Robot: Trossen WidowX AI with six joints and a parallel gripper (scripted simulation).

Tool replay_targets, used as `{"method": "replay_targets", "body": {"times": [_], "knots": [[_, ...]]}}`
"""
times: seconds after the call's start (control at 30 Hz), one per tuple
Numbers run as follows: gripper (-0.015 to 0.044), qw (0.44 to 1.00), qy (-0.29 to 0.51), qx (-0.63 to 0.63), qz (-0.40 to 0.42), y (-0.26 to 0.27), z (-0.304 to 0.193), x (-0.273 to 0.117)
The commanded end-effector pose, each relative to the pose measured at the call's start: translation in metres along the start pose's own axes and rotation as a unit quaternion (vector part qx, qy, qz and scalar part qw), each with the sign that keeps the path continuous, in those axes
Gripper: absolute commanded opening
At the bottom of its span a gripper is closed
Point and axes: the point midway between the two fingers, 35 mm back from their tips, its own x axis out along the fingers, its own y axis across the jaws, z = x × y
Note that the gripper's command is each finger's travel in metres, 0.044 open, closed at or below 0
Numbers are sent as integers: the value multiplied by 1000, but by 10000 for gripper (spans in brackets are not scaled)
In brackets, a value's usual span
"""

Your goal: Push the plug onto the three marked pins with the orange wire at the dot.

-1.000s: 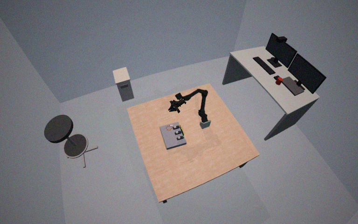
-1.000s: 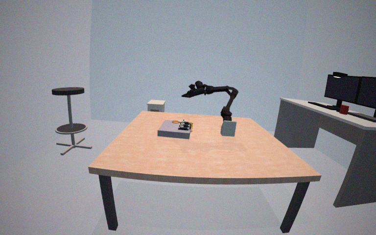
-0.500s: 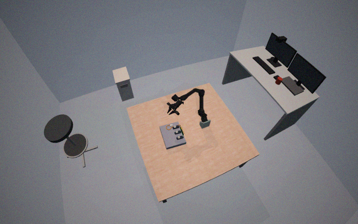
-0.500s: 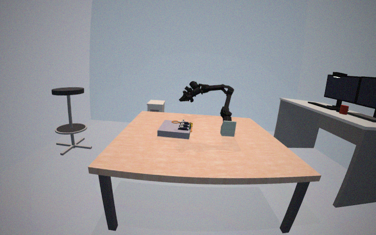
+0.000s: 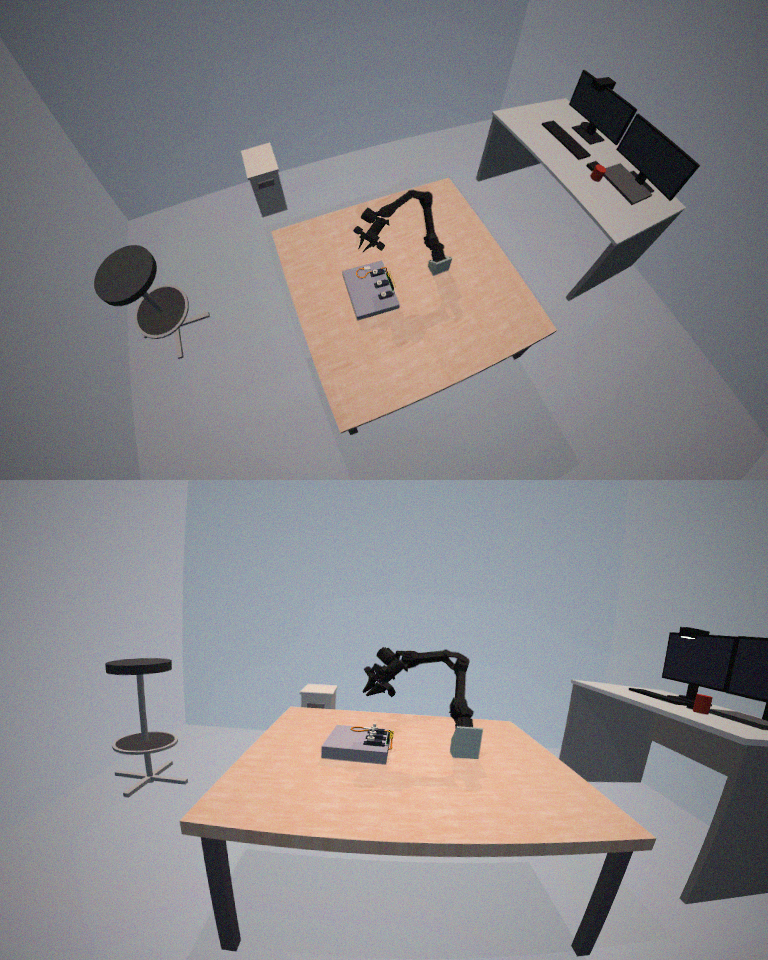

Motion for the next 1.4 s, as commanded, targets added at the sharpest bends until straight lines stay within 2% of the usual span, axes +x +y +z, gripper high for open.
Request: {"method": "replay_targets", "body": {"times": [0.0, 0.33, 0.67, 1.0, 1.37], "knots": [[115, 998, 20, -61, 20, 2, -1, 7], [115, 975, 59, -201, 80, 13, -6, 23], [115, 926, 84, -339, 146, 23, -12, 37], [115, 851, 94, -470, 214, 33, -17, 49], [115, 742, 87, -599, 288, 43, -24, 60]]}}
